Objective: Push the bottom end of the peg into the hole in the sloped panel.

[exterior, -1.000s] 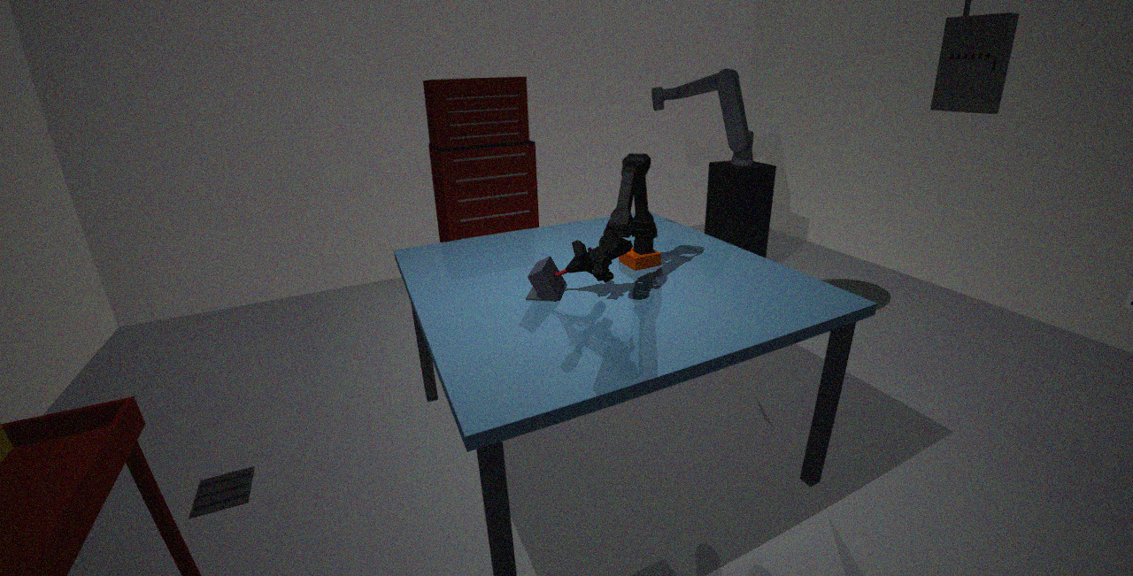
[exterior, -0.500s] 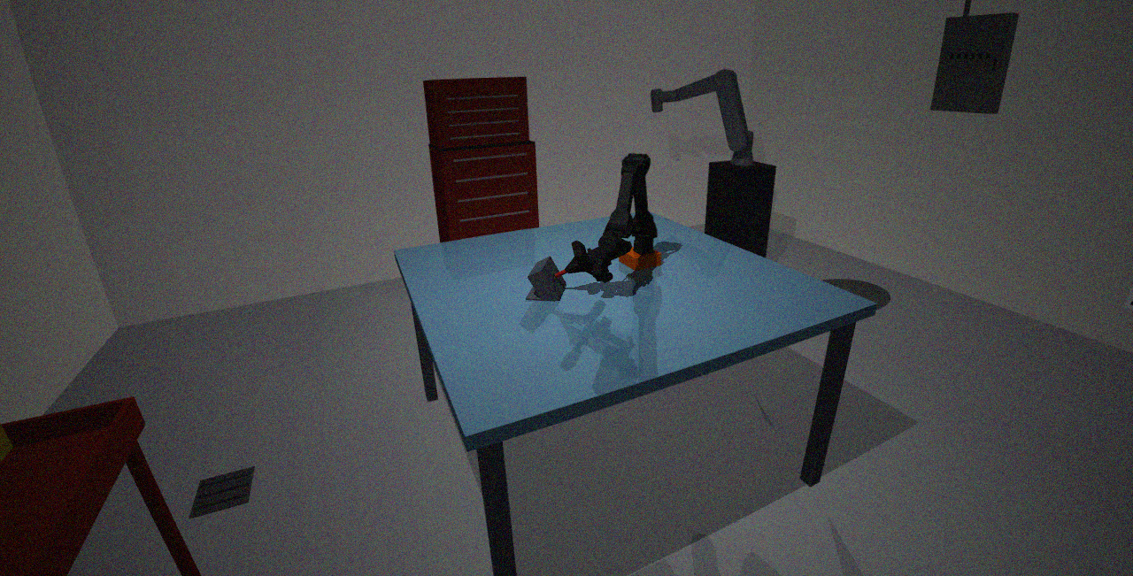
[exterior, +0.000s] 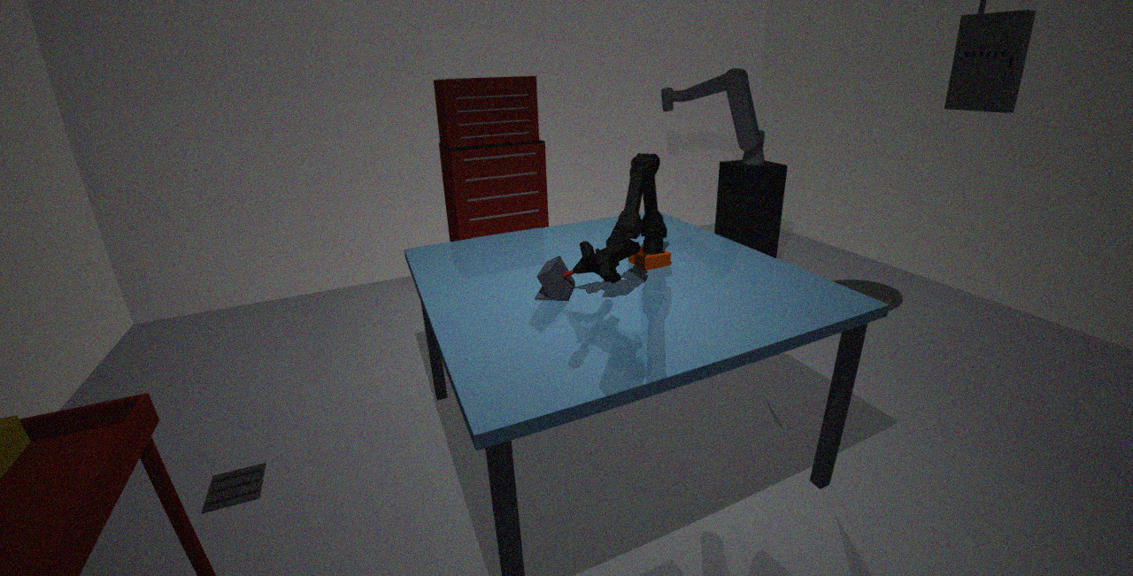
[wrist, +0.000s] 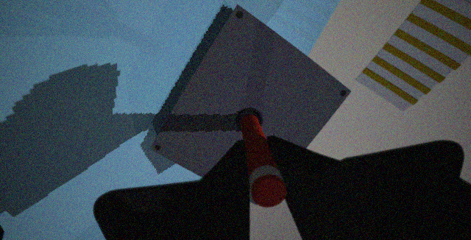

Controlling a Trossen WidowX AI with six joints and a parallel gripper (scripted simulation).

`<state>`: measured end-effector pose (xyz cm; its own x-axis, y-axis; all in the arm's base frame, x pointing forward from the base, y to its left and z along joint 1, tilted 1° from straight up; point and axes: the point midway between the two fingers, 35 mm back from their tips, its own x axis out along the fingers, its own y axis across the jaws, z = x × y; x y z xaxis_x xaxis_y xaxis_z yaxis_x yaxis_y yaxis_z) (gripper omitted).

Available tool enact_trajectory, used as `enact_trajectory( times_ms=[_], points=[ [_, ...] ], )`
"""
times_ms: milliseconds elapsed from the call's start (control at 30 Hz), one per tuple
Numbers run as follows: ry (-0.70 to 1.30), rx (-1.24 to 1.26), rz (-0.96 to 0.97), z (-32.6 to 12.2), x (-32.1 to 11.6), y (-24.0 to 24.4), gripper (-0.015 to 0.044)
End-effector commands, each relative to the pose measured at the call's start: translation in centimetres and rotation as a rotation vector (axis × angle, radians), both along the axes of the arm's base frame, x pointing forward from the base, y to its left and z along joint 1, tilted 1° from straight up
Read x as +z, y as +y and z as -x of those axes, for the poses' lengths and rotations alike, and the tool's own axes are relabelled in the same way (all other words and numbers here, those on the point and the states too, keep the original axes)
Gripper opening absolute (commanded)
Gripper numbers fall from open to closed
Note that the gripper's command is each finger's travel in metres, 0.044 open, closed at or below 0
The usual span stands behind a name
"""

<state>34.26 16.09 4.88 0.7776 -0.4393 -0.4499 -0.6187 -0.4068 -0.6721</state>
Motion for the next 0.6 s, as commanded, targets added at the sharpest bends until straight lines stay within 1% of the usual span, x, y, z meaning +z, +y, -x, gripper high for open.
enact_trajectory(
  times_ms=[0, 567],
  points=[
    [0.008, 0.005, 0.004, -0.03, -0.27, -0.01, 0.0000],
    [0.008, 0.005, 0.005, -0.84, -0.57, -0.43, 0.0000]
  ],
)
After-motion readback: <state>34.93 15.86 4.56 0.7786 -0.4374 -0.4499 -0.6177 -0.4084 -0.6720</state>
